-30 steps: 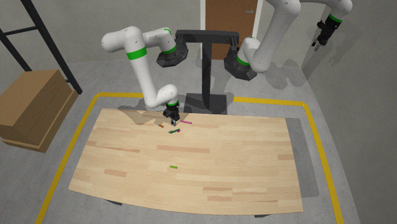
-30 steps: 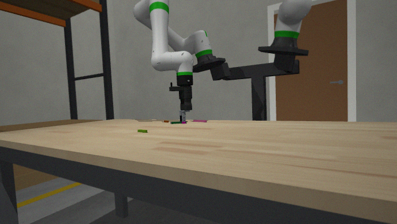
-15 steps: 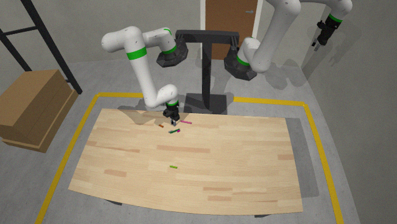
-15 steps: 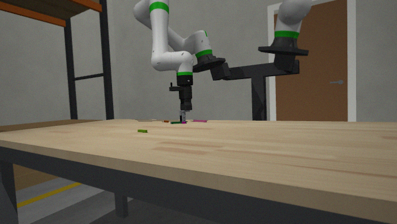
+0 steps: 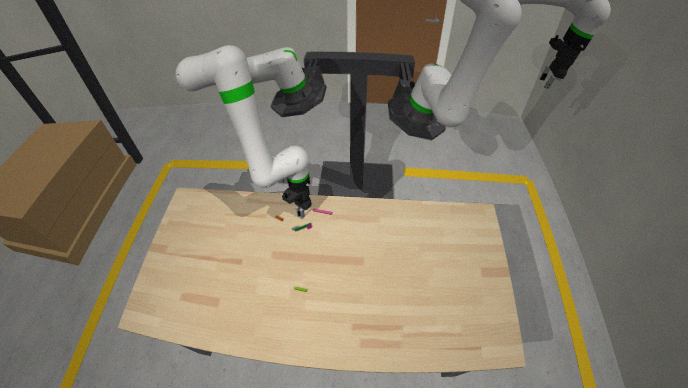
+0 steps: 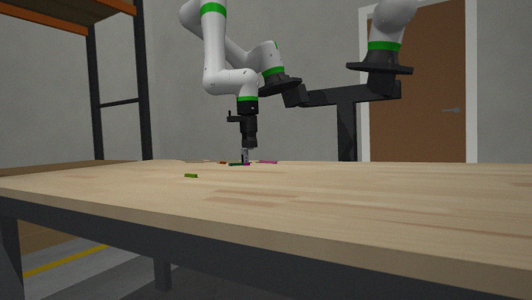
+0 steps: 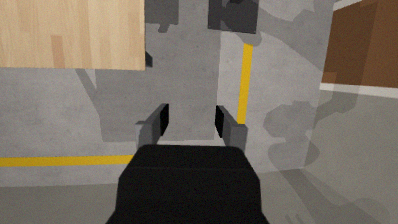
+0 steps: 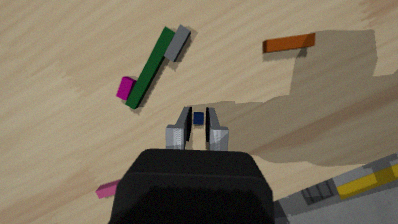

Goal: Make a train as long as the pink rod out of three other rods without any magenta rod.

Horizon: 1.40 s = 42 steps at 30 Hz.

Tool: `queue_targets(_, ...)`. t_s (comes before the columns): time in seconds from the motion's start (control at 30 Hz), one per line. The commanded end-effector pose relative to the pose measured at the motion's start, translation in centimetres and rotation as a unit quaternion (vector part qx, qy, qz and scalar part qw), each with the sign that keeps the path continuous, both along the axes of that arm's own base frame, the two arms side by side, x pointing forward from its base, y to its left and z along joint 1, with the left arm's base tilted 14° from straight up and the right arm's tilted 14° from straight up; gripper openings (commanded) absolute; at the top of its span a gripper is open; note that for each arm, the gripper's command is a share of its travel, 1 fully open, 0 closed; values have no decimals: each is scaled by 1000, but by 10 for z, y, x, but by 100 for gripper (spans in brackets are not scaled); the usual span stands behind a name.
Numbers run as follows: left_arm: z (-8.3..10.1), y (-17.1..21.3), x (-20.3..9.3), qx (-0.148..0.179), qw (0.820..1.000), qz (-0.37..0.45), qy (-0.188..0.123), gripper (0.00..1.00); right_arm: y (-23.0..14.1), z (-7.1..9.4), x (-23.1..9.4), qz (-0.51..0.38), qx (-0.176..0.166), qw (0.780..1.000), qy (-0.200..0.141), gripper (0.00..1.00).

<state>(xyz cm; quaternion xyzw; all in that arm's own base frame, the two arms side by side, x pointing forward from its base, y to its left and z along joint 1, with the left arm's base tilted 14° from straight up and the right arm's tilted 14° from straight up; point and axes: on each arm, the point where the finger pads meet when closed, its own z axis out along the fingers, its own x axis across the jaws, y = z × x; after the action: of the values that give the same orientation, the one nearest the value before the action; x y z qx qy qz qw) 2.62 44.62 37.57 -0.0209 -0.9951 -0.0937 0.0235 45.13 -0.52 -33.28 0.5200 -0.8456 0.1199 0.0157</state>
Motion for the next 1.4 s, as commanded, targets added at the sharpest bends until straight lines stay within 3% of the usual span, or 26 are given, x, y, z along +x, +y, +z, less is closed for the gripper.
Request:
queue_targets(0.0,1,0,0,1,1000,0,0,100,0,0,1,0,0,1000,0,24)
queue_targets(1.07,1,0,0,1,1000,0,0,100,0,1,0,0,0,1000,0,24)
queue_targets(1.23,1,0,0,1,1000,0,0,100,2,7,0,0,0,1000,0,24)
queue_targets(1.37,1,0,0,1,1000,0,0,100,6,28,-2,0,0,1000,0,24)
